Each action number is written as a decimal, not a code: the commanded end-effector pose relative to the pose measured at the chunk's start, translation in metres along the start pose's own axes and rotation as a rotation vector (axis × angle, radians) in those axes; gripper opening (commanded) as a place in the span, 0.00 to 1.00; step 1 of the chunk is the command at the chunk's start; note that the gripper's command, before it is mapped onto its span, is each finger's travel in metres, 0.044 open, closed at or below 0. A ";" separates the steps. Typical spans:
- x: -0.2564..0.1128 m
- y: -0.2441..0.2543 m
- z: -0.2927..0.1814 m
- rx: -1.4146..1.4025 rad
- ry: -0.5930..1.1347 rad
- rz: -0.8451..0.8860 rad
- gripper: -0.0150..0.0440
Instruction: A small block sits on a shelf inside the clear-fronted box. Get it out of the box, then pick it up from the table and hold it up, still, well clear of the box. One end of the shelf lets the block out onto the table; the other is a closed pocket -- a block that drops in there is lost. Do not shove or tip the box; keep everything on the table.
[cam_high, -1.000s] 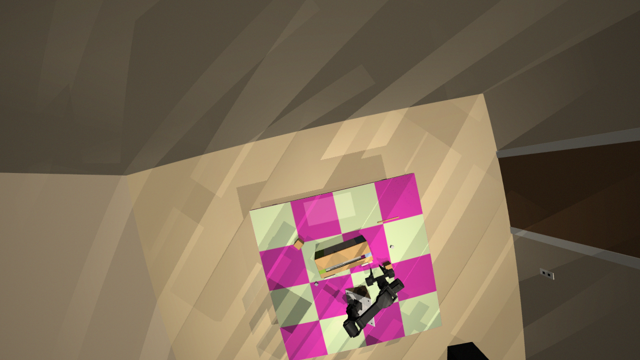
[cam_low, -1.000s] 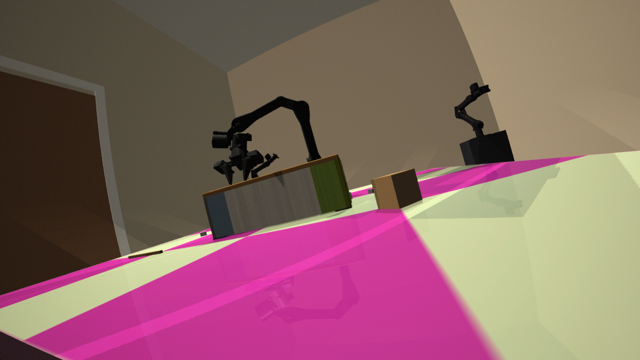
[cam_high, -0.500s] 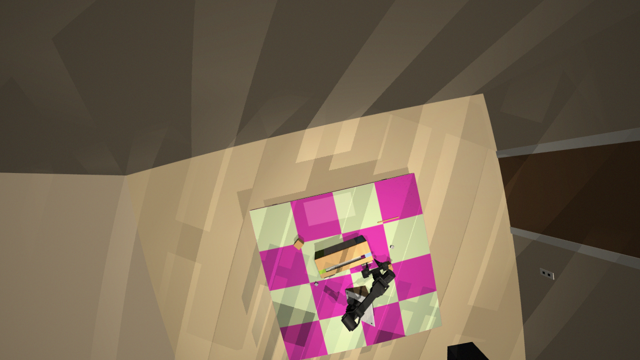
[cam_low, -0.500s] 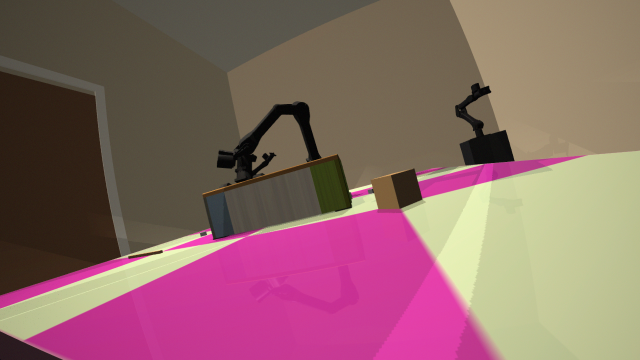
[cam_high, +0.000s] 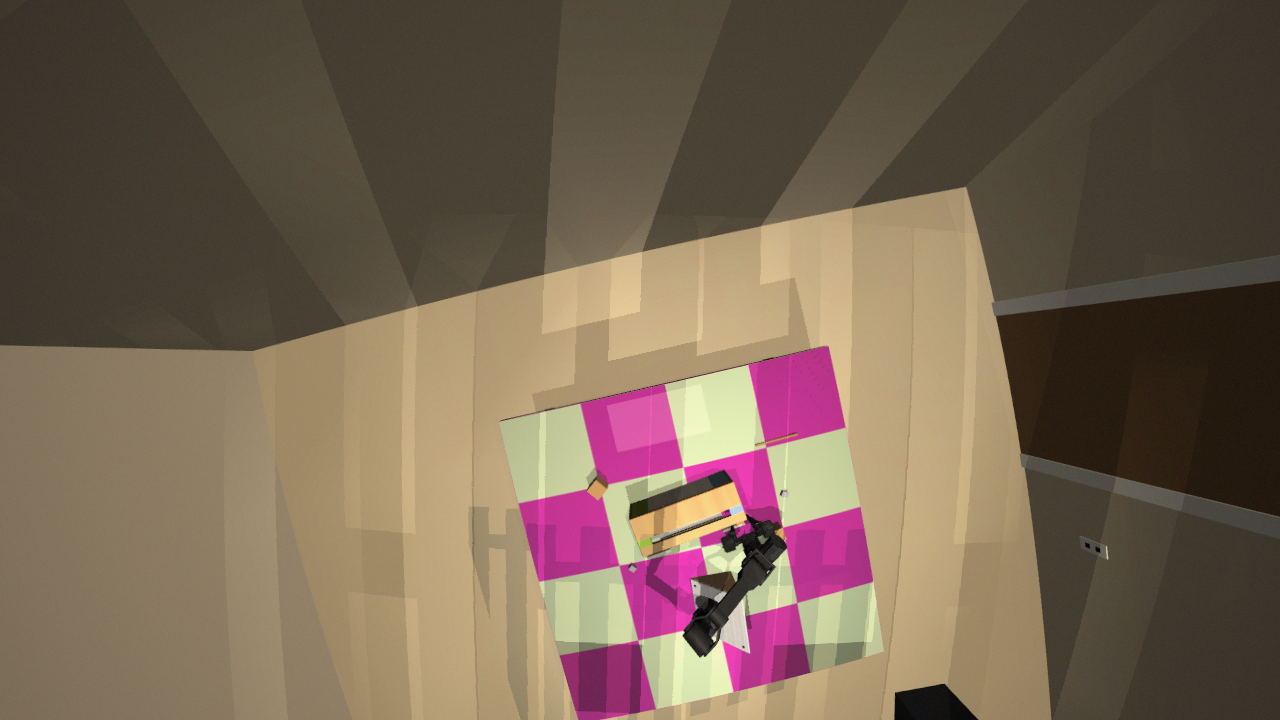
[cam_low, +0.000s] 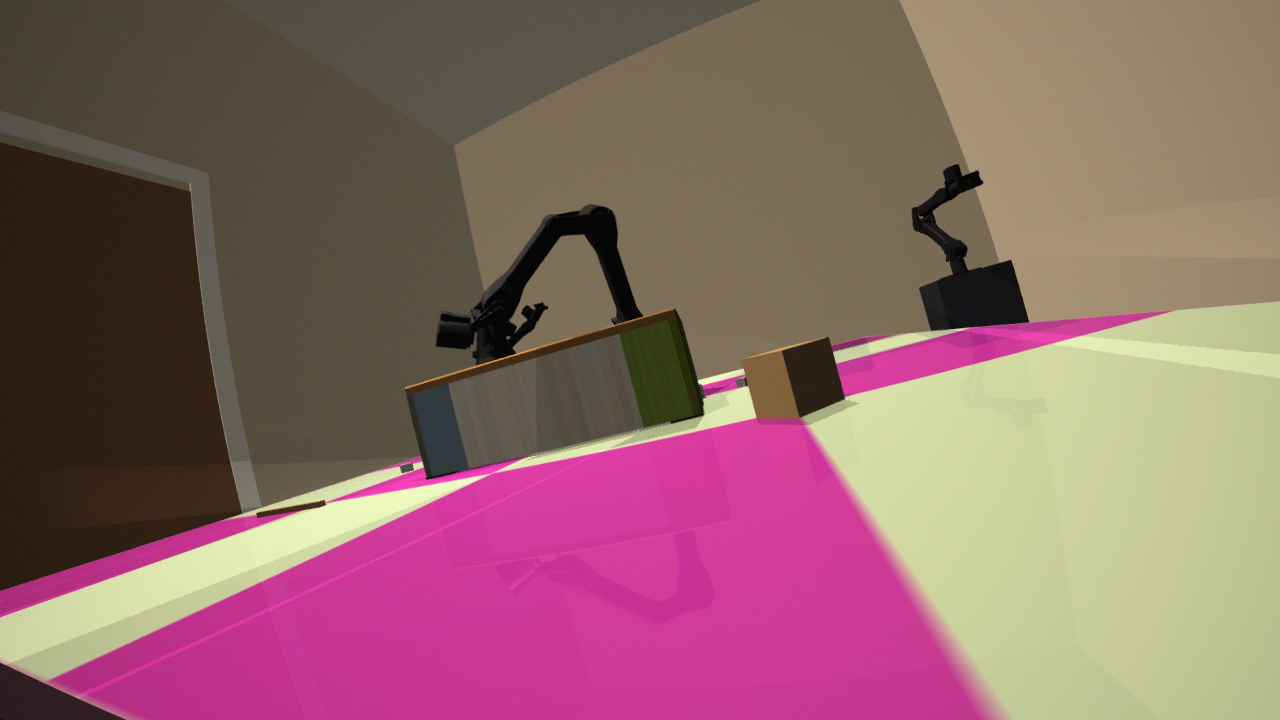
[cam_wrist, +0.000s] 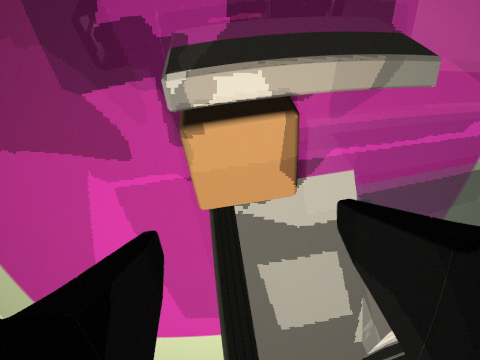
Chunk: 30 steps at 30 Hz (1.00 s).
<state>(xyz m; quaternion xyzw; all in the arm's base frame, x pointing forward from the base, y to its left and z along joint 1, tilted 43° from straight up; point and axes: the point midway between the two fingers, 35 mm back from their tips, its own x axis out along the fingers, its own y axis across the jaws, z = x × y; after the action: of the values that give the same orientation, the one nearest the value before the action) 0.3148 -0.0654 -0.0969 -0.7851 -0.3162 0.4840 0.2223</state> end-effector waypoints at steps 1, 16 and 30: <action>0.007 -0.001 0.004 0.006 -0.001 -0.005 0.74; 0.028 -0.002 0.015 0.006 -0.001 -0.007 0.74; 0.029 -0.003 0.016 0.006 0.000 -0.007 0.31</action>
<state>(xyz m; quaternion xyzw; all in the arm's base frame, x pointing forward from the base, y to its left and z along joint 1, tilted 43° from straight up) 0.3094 -0.0422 -0.1204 -0.7836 -0.3183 0.4843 0.2240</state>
